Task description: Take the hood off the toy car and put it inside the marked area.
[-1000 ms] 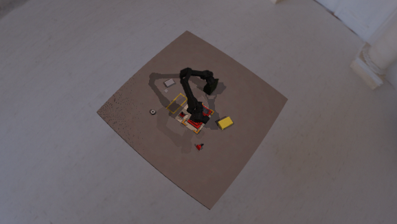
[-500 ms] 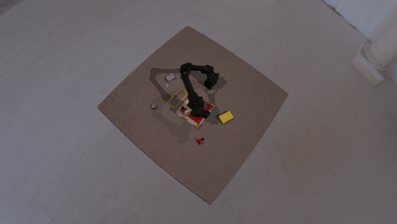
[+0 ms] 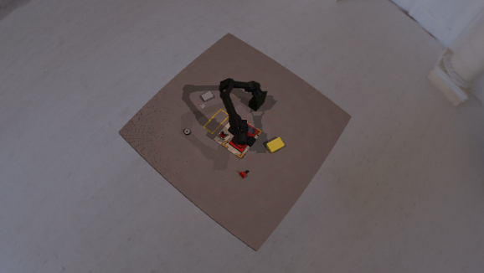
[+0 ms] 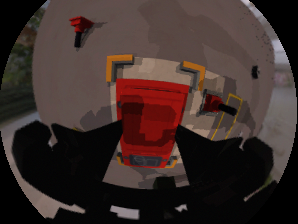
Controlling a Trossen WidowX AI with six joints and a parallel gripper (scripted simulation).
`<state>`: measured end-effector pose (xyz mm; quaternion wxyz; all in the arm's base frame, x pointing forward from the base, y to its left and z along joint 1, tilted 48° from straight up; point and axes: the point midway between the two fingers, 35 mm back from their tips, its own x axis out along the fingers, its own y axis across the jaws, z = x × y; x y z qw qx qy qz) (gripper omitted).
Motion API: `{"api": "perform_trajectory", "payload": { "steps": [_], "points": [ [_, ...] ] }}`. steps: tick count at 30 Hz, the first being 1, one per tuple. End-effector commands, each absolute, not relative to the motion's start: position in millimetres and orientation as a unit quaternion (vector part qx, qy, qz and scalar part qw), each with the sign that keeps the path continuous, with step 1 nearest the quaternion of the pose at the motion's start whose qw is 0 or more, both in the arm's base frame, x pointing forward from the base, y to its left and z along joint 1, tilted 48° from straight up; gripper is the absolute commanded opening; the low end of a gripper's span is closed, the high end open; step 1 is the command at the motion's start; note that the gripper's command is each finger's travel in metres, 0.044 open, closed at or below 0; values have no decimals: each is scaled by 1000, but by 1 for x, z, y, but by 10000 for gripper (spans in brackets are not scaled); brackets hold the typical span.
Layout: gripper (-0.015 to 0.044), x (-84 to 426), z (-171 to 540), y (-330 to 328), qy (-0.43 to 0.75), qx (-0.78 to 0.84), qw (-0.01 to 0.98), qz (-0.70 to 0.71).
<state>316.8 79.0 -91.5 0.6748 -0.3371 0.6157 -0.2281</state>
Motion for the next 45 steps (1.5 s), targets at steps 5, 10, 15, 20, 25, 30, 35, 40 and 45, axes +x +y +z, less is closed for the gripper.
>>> {"api": "perform_trajectory", "payload": {
  "steps": [5, 10, 15, 20, 25, 30, 35, 40, 45],
  "points": [
    [144, 317, -90, 80, 616, -337, 675, -228],
    [12, 316, -88, 83, 616, -337, 675, -228],
    [0, 316, -86, 85, 616, -337, 675, -228],
    [0, 316, -84, 88, 616, -337, 675, -228],
    [0, 315, -82, 90, 616, -337, 675, -228],
    [0, 315, -80, 92, 616, -337, 675, -228],
    [0, 314, -77, 95, 616, -337, 675, -228],
    [0, 314, -75, 97, 616, -337, 675, -228],
    [0, 313, -73, 100, 616, -337, 675, -228]
  ]
}}
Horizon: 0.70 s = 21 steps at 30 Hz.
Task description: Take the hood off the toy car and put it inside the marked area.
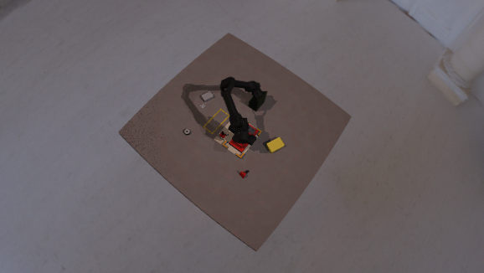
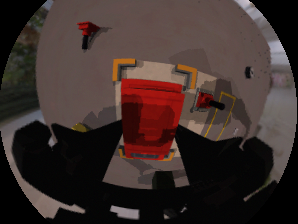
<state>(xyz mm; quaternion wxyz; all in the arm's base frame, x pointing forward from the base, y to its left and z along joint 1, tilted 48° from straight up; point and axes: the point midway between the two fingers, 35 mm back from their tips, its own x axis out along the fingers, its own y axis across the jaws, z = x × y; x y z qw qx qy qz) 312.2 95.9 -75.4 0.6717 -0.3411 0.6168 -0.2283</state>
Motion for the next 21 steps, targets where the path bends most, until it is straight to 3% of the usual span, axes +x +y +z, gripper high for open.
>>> {"api": "perform_trajectory", "payload": {
  "steps": [1, 11, 21],
  "points": [
    [0, 313, -72, 100, 616, -337, 675, -227],
    [0, 306, -42, 133, 616, -336, 675, -227],
    [0, 318, -13, 102, 619, -339, 672, -222]
  ]
}}
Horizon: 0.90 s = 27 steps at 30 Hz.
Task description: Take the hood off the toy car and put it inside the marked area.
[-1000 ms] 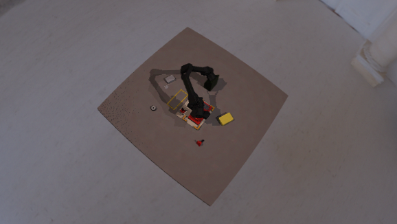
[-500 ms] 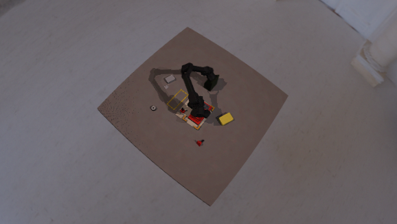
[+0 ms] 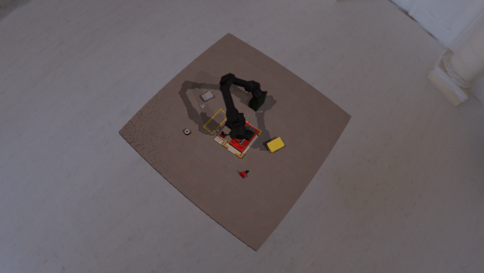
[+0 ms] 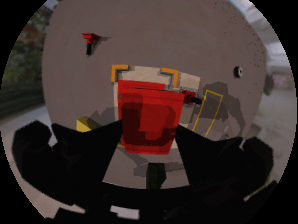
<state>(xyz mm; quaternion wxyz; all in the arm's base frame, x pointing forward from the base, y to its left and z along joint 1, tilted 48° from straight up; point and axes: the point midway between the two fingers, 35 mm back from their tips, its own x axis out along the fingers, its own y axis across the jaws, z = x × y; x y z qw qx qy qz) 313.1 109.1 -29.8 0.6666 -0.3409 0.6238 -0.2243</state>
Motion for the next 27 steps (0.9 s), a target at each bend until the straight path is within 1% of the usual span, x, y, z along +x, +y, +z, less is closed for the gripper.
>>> {"api": "perform_trajectory", "payload": {
  "steps": [1, 14, 27],
  "points": [
    [0, 320, -8, 99, 620, -339, 673, -221],
    [0, 326, 53, 48, 619, -337, 674, -220],
    [0, 315, 108, -5, 617, -339, 674, -226]
  ]
}}
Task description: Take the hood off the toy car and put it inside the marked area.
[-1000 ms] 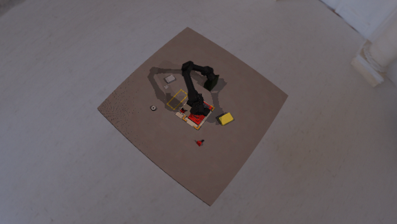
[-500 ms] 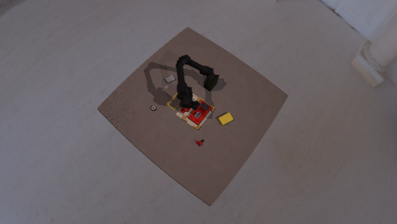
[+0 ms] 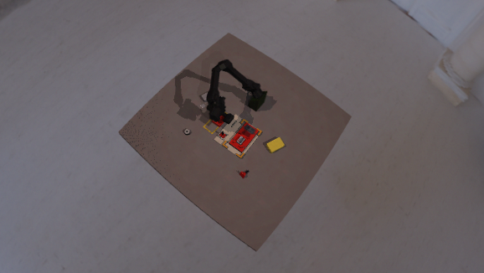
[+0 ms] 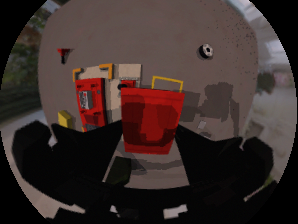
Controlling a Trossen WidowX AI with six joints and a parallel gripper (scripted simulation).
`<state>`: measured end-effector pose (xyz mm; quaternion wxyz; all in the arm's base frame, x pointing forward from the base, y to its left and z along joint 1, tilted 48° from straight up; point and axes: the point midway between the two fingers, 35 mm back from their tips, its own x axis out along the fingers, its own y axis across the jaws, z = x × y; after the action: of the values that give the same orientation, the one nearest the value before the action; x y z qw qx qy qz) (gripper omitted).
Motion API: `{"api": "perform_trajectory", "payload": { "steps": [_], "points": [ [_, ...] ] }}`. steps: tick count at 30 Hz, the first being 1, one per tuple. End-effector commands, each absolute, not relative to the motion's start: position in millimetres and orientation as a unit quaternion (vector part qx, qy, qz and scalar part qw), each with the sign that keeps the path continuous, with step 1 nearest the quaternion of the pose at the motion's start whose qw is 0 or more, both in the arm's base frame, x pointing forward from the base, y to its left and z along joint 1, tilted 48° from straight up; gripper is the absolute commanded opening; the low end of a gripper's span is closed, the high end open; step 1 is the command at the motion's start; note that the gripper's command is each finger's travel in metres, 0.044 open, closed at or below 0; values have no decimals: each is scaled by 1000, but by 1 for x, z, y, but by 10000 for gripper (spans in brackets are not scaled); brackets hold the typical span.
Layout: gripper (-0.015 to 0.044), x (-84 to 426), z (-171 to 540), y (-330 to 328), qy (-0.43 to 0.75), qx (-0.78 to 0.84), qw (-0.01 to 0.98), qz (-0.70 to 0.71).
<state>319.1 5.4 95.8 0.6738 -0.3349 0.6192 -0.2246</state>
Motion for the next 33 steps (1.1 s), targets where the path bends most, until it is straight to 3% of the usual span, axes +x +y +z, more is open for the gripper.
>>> {"api": "perform_trajectory", "payload": {
  "steps": [1, 33],
  "points": [
    [0, 313, 112, -9, 617, -339, 673, -227],
    [0, 311, 109, -39, 616, -339, 673, -229]
  ]
}}
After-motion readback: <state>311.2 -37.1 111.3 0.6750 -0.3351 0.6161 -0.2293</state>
